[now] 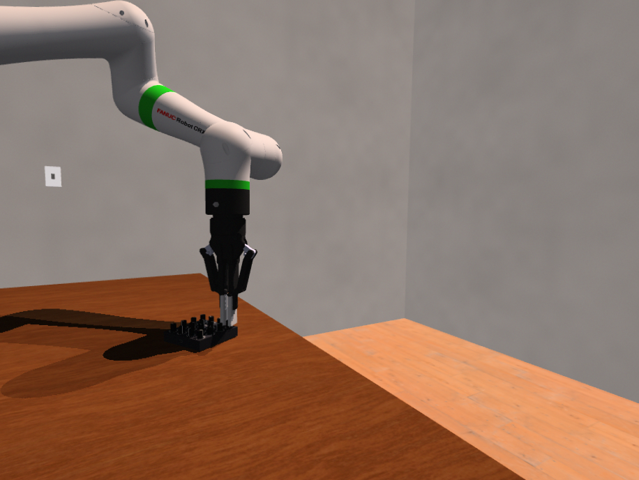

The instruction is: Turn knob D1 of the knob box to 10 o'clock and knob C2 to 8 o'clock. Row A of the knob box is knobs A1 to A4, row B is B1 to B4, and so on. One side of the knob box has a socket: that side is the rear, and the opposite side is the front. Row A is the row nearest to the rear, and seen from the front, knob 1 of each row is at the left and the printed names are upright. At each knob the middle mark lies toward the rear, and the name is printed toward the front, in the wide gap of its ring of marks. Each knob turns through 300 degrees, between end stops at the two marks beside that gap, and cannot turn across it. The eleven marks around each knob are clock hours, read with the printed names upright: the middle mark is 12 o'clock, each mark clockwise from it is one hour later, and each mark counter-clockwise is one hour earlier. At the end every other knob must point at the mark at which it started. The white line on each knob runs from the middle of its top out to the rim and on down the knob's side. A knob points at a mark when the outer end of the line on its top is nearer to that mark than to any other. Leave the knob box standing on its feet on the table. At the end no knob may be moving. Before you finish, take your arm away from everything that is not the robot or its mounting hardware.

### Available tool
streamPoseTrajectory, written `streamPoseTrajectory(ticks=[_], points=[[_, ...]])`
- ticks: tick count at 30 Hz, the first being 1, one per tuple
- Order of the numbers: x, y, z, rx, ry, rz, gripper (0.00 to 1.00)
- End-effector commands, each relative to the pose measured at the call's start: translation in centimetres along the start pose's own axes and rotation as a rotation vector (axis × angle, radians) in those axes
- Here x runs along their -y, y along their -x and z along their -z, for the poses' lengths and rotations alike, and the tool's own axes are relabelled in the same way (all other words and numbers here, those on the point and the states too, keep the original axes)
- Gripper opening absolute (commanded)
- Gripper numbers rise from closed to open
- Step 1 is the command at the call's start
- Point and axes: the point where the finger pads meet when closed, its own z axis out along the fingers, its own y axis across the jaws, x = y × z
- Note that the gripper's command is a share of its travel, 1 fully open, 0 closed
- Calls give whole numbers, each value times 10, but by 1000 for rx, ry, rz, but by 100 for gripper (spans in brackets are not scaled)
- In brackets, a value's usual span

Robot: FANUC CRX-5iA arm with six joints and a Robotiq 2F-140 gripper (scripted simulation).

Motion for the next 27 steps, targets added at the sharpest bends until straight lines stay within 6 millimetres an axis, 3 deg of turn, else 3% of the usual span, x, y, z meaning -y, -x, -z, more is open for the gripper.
streamPoseTrajectory(ticks=[1,4,5,27], points=[[0,0,0,0,0,0,5],[0,0,0,0,0,0,5],[0,0,0,0,0,0,12],[0,0,0,0,0,0,12]])
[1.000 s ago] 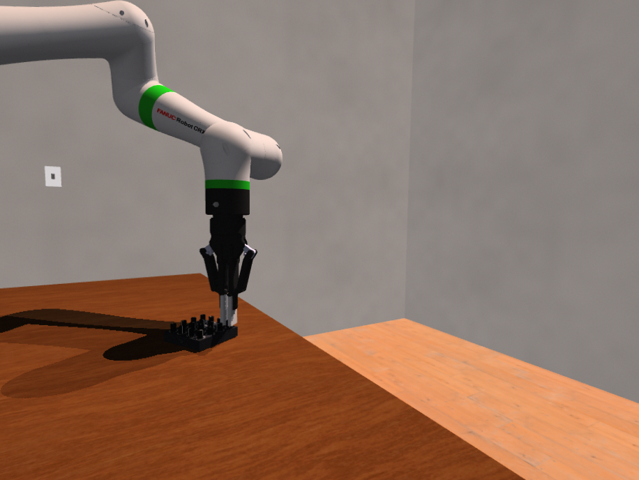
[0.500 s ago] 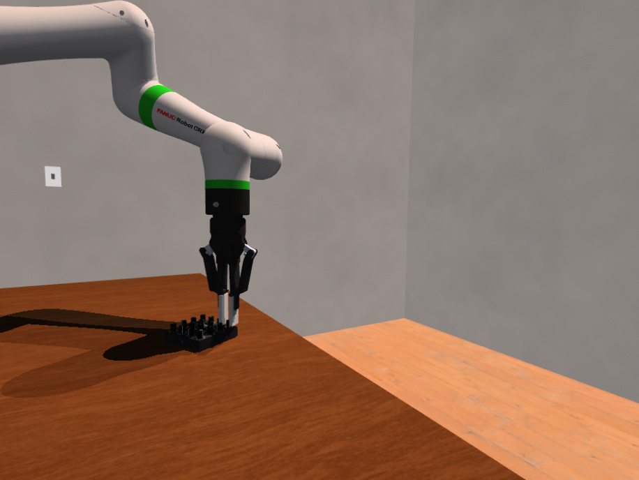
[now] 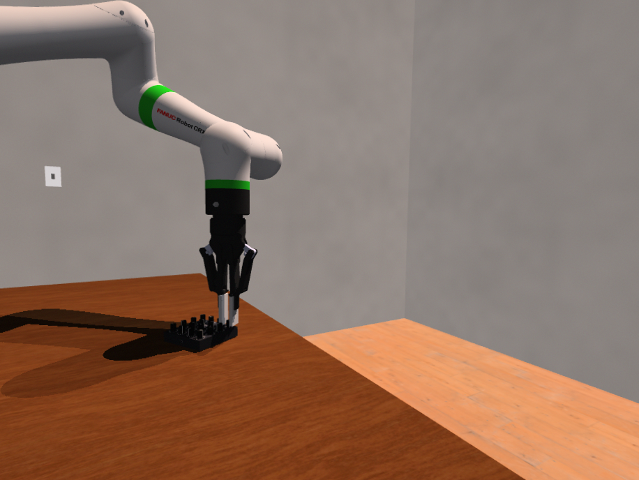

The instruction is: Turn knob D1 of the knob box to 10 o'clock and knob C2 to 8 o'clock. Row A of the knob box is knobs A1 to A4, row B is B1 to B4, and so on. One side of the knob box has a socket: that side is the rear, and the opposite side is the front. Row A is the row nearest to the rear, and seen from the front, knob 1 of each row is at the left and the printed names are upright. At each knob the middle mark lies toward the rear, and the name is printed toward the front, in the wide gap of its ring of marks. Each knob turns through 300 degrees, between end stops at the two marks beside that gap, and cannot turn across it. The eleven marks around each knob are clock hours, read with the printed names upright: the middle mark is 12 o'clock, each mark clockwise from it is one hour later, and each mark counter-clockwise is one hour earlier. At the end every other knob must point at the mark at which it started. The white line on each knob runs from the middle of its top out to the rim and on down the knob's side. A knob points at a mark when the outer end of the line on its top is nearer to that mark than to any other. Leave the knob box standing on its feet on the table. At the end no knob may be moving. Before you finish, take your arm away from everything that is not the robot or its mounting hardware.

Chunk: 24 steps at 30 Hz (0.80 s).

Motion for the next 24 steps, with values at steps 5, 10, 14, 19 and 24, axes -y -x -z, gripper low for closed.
streamPoseTrajectory(ticks=[5,10,14,19,24], points=[[0,0,4,0,0,0,12],[0,0,16,0,0,0,12],[0,0,25,0,0,0,12],[0,0,34,0,0,0,12],[0,0,38,0,0,0,12]])
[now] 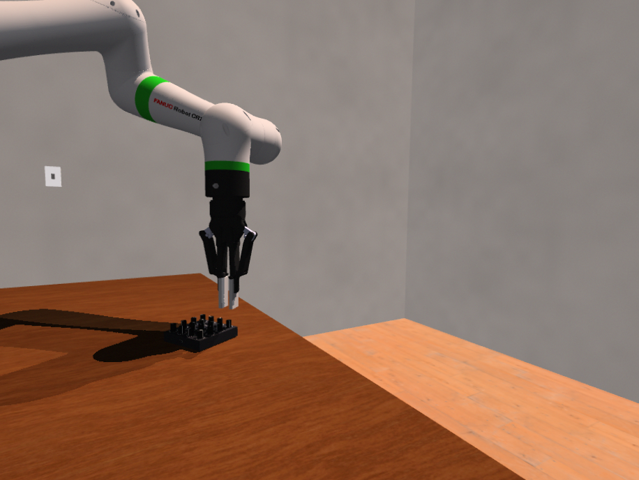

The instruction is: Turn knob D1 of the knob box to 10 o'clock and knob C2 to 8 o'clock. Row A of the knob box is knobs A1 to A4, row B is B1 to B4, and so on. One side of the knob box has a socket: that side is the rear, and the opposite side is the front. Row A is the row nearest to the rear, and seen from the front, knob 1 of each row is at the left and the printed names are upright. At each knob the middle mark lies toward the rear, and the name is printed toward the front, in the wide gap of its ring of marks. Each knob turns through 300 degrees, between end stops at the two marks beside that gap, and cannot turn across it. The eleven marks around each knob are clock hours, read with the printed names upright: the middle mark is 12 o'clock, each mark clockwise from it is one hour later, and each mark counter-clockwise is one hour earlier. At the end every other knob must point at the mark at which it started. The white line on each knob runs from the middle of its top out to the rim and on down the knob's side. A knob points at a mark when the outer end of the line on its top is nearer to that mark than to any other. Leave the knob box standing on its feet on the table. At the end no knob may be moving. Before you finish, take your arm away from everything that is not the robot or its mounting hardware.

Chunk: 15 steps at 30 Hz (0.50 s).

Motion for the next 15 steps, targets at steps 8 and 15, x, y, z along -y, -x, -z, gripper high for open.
streamPoseTrajectory(ticks=[8,15], points=[[0,0,1,0,-1,0,12],[0,0,2,0,-1,0,100]])
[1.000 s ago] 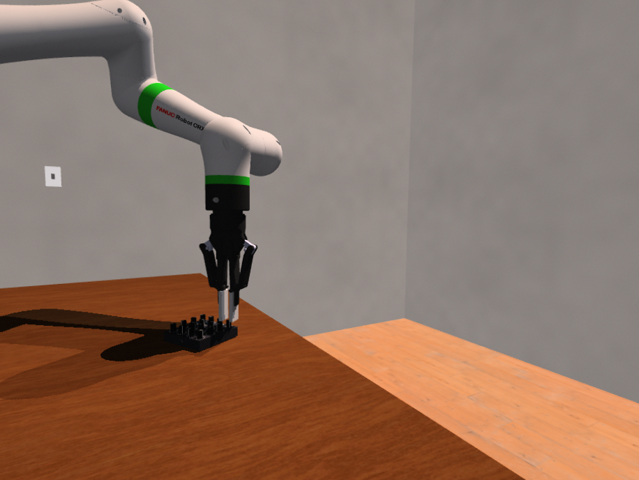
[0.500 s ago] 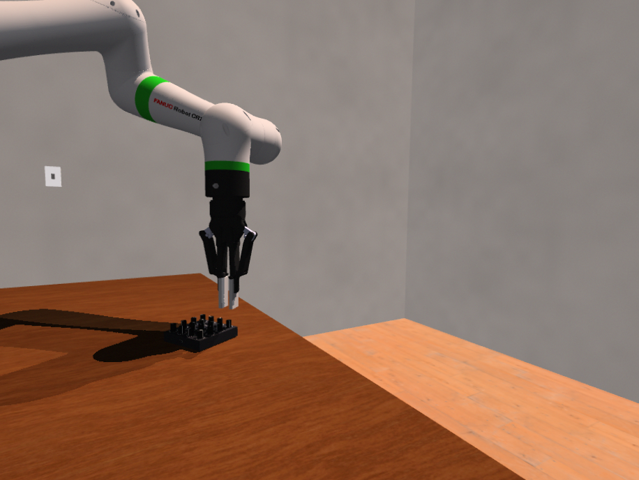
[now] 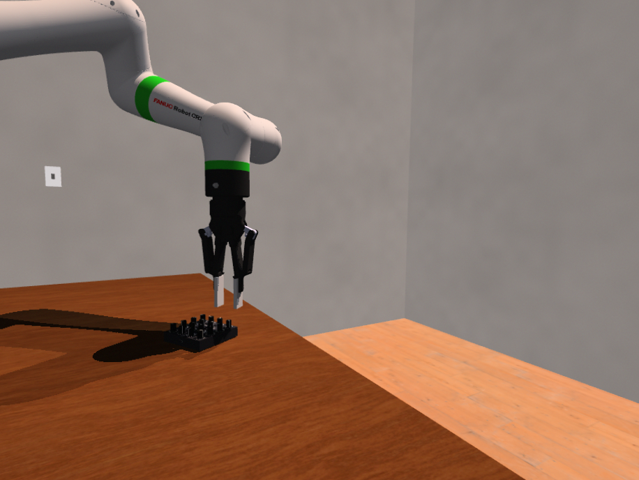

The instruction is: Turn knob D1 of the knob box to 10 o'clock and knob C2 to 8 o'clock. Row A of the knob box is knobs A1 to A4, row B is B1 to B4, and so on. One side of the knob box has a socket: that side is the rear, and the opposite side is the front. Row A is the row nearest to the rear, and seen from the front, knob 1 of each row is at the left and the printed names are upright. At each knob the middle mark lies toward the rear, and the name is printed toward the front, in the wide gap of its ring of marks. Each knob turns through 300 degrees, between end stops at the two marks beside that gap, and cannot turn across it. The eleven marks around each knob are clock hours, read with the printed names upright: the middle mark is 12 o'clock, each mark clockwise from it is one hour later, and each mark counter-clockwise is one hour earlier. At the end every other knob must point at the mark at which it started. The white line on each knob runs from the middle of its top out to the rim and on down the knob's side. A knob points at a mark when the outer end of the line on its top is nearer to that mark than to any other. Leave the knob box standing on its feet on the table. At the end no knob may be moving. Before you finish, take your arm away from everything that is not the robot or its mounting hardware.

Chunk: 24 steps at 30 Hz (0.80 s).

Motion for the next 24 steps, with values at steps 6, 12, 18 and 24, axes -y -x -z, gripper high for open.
streamPoseTrajectory(ticks=[6,12,18,24], points=[[0,0,16,0,0,0,100],[0,0,37,0,0,0,100],[0,0,73,0,0,0,100],[0,0,96,0,0,0,100]])
